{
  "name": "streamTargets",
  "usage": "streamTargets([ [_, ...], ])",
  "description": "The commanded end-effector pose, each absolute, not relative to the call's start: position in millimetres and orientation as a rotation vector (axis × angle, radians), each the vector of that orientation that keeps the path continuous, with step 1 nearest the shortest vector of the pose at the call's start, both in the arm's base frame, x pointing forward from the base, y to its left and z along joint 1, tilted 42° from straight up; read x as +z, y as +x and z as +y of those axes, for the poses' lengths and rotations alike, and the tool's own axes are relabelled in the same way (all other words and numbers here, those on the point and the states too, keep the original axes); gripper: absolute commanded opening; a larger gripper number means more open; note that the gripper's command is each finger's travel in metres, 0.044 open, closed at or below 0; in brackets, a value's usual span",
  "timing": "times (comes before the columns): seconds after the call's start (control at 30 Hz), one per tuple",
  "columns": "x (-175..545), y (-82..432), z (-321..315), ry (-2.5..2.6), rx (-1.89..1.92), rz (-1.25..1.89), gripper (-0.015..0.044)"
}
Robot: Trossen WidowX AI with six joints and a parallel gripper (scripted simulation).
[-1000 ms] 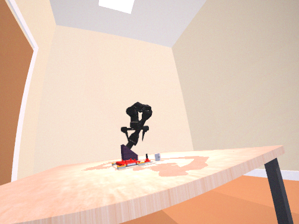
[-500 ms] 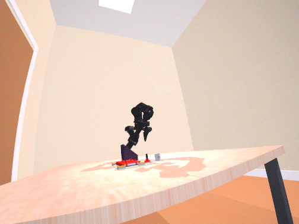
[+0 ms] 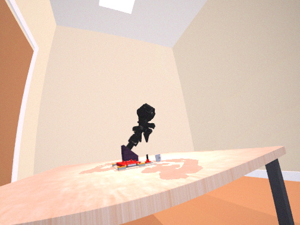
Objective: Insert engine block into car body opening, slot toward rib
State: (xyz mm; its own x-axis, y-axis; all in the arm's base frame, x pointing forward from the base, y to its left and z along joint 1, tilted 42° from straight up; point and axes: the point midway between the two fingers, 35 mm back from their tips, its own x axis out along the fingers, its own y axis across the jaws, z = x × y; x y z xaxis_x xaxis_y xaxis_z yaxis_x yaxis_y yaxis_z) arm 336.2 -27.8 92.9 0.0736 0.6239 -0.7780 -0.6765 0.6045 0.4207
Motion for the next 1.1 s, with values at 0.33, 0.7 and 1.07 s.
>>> streamTargets([
  [0.33,110,336,-5,-0.443,1.243,0.860,0.0440],
  [0.7,123,334,13,-0.738,1.413,0.615,0.0440],
  [1.07,135,330,32,-1.027,1.551,0.339,0.0440],
])
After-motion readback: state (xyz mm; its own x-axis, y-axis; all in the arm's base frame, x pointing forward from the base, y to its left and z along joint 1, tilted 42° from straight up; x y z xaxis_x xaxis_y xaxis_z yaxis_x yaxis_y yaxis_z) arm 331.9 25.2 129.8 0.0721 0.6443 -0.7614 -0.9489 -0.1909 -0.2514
